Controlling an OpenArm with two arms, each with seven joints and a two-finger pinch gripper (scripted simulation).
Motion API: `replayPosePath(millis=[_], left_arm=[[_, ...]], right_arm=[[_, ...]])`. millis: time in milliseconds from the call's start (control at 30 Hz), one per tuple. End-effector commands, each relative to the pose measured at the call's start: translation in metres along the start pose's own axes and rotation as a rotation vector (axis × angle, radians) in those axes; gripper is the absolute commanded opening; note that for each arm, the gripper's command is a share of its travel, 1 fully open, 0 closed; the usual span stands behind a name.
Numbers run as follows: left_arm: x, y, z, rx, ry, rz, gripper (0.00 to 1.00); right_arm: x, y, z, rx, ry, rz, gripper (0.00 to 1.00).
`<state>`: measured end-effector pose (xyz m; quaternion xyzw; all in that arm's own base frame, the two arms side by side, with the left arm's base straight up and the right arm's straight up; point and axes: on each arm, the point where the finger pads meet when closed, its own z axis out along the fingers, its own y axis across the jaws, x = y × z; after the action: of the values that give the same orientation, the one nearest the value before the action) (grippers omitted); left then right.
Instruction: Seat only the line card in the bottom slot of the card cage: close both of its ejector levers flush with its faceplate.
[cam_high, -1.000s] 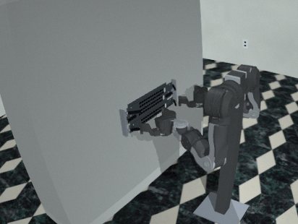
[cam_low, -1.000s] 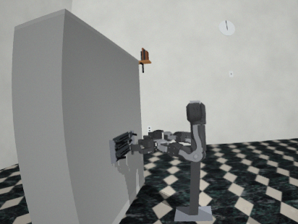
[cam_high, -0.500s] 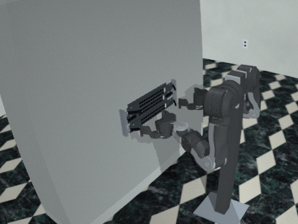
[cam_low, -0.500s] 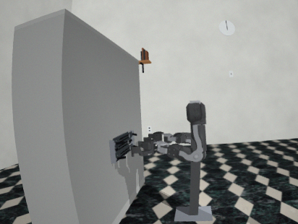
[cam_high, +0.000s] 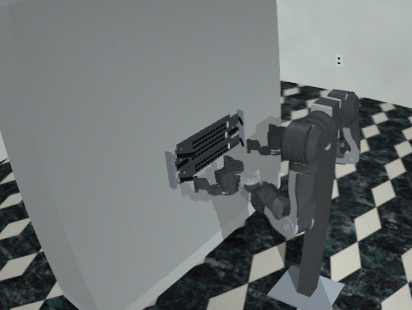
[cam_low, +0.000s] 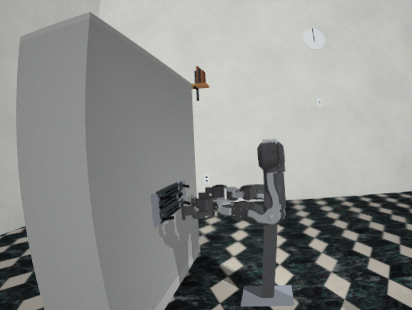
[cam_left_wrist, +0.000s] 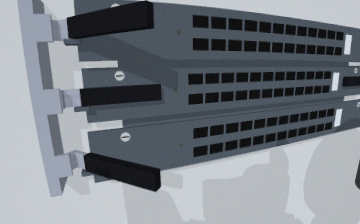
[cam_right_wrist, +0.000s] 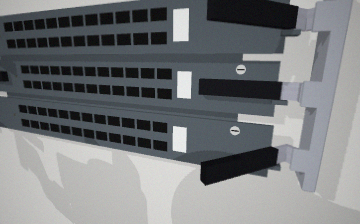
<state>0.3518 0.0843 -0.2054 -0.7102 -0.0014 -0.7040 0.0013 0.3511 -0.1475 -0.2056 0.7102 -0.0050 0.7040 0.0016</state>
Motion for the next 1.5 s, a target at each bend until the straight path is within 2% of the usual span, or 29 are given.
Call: replayPosePath(millis=[0, 433, 1467], left_arm=[[0.0006, 0.0005, 0.0, -0.004, 0.009, 0.0, 1.0], [-0.0123, 0.0005, 0.0, -0.004, 0.009, 0.0, 1.0], [-0.0123, 0.0005, 0.0, -0.004, 0.009, 0.0, 1.0]], right_arm=[[0.001, -0.001, 0.001, 0.009, 0.009, -0.005, 1.0], [-0.012, -0.001, 0.001, 0.009, 0.009, -0.005, 1.0], [-0.012, -0.001, 0.001, 0.009, 0.009, -0.005, 1.0]])
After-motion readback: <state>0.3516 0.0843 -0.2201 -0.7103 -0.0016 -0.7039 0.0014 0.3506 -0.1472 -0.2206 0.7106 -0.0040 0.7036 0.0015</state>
